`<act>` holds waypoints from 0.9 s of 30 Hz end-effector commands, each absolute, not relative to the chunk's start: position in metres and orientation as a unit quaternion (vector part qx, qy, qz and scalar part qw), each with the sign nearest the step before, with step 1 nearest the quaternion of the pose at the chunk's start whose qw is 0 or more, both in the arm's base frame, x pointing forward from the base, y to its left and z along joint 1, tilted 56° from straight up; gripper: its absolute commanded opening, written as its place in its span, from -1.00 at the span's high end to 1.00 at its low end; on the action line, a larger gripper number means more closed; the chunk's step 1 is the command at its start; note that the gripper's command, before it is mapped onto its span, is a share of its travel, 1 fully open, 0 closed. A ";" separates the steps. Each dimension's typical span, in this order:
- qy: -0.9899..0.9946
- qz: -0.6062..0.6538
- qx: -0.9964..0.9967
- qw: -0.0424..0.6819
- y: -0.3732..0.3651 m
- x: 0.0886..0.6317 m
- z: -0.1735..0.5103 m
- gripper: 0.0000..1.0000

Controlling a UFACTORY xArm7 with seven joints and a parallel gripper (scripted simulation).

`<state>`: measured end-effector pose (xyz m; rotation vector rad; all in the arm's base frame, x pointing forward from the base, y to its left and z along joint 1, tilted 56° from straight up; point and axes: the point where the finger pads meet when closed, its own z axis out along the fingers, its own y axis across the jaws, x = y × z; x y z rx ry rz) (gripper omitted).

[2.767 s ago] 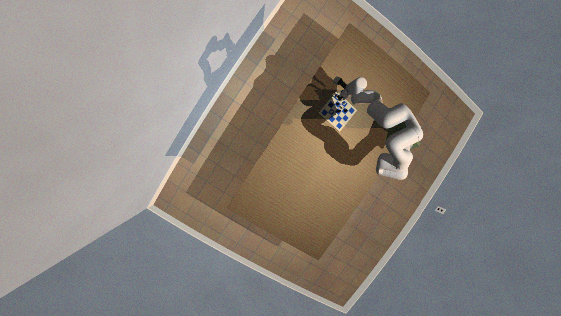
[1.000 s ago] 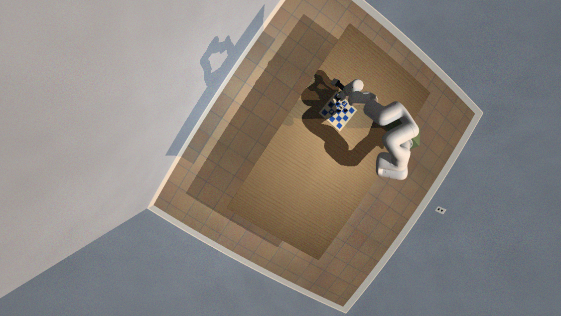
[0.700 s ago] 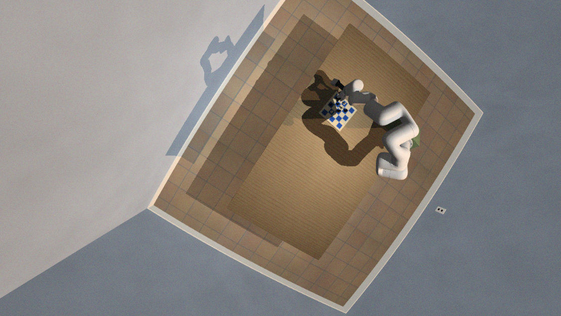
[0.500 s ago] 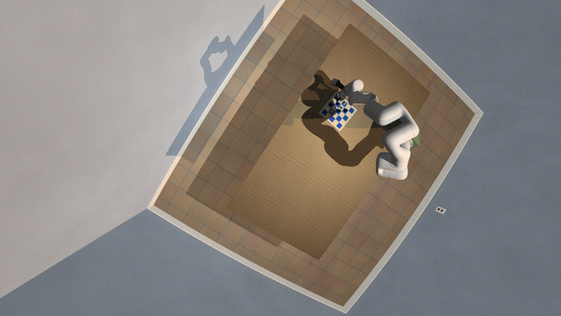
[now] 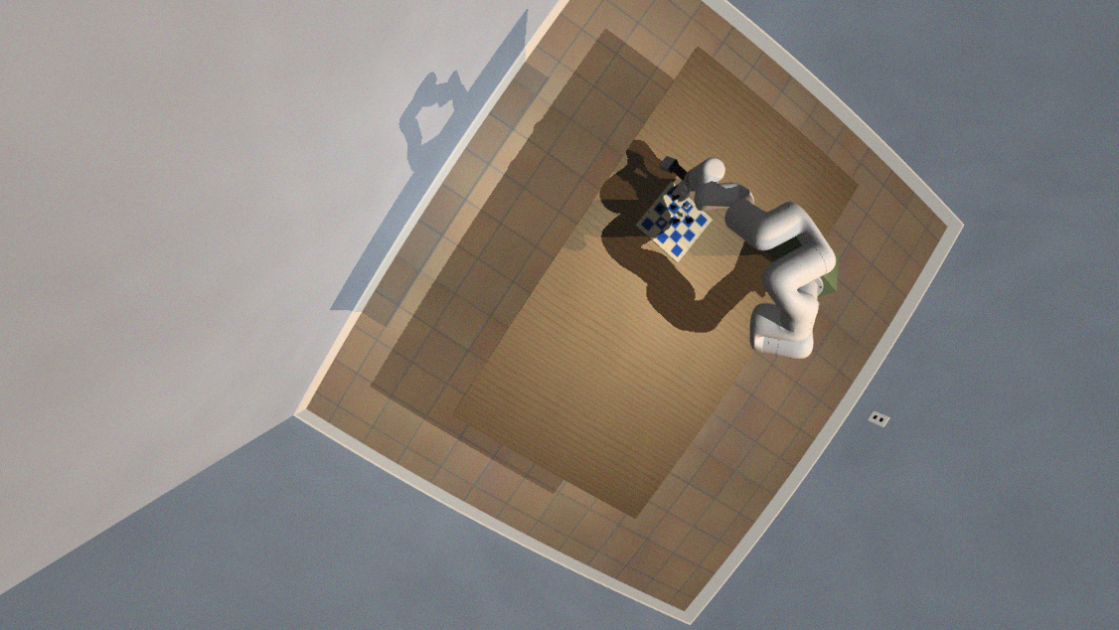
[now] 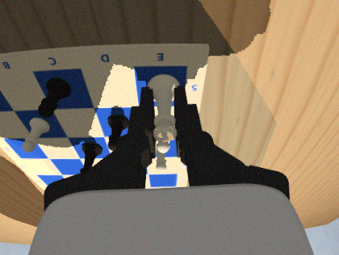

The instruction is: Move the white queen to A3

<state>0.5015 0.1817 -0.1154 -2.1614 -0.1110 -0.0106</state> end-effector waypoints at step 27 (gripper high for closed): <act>-0.044 -0.006 -0.882 0.468 0.174 0.504 -0.111 1.00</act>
